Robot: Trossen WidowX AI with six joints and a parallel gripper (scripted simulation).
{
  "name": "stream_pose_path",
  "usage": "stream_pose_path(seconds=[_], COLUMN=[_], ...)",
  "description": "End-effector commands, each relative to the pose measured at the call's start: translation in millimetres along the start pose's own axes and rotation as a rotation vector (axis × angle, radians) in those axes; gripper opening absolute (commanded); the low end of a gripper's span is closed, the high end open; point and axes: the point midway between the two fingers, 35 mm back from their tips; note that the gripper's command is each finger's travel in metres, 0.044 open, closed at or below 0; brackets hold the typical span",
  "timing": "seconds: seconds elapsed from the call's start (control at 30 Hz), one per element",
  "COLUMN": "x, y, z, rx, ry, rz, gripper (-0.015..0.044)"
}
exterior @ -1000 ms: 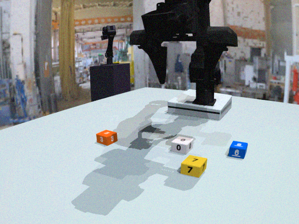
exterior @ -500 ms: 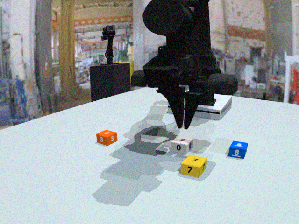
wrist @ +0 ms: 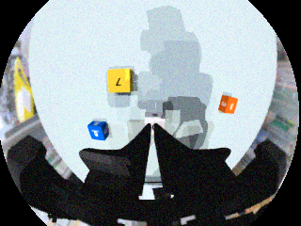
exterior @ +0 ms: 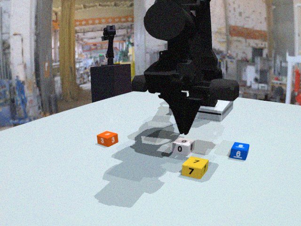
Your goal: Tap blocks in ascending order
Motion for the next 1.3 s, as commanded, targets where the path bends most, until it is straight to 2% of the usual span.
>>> stream_pose_path(seconds=[0.0,0.57,0.67,0.87,1.07,1.27], x=[10,25,-2,-13,-84,-86], y=[0,0,0,0,0,-8], z=[-4,-5,-3,-2,-2,2], rx=[0.0,0.0,0.0,0.0,0.0,0.003], ry=[0.017,0.017,0.016,0.017,0.017,0.015], rz=[0.0,0.0,0.0,0.0,0.0,0.0], gripper=[0.002,0.002,0.002,0.002,0.002,0.002])
Point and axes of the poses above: the point midway between the two fingers, 35 mm back from their tips, its own x axis out along the fingers, its own y axis across the jaws, z = x × y, and after that the axes turned 2 degrees about -x, right-handed
